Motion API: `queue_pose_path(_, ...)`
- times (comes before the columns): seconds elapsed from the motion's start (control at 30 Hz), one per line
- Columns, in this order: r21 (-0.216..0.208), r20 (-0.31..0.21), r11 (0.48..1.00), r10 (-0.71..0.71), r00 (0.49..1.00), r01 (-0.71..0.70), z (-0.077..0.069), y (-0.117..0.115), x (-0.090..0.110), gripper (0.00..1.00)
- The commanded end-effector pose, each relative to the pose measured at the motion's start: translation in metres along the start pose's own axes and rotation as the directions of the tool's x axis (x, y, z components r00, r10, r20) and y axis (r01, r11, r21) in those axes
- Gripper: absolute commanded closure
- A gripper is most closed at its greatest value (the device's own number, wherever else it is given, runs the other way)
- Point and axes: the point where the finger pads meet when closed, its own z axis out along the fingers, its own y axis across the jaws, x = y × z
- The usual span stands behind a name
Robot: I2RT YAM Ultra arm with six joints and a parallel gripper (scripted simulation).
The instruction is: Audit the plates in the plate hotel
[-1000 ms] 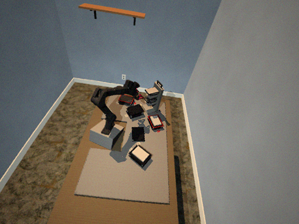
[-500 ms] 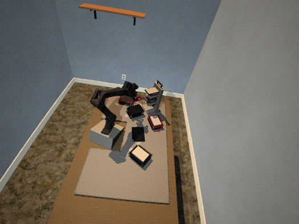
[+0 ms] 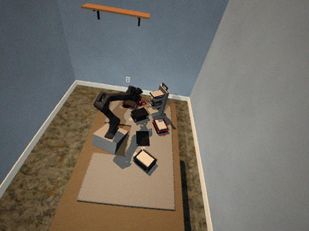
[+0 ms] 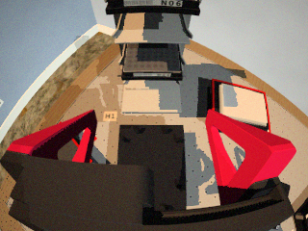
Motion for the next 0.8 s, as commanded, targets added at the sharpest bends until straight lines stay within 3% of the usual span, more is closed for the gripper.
queue_pose_path(0.0, 0.005, 0.011, 1.000, 0.008, 1.000, -0.008, 0.004, 0.000, 0.004, 0.00)
queue_pose_path(0.13, 0.005, 0.004, 1.000, 0.005, 1.000, -0.005, 0.008, 0.000, 0.012, 0.00)
queue_pose_path(0.17, 0.012, 0.039, 1.000, 0.018, 0.999, -0.018, 0.008, -0.001, -0.006, 0.00)
queue_pose_path(0.2, 0.008, 0.046, 1.000, 0.018, 0.999, -0.019, 0.009, 0.000, -0.010, 0.00)
queue_pose_path(0.77, -0.001, 0.044, 1.000, 0.011, 0.999, -0.011, 0.034, 0.001, -0.014, 0.00)
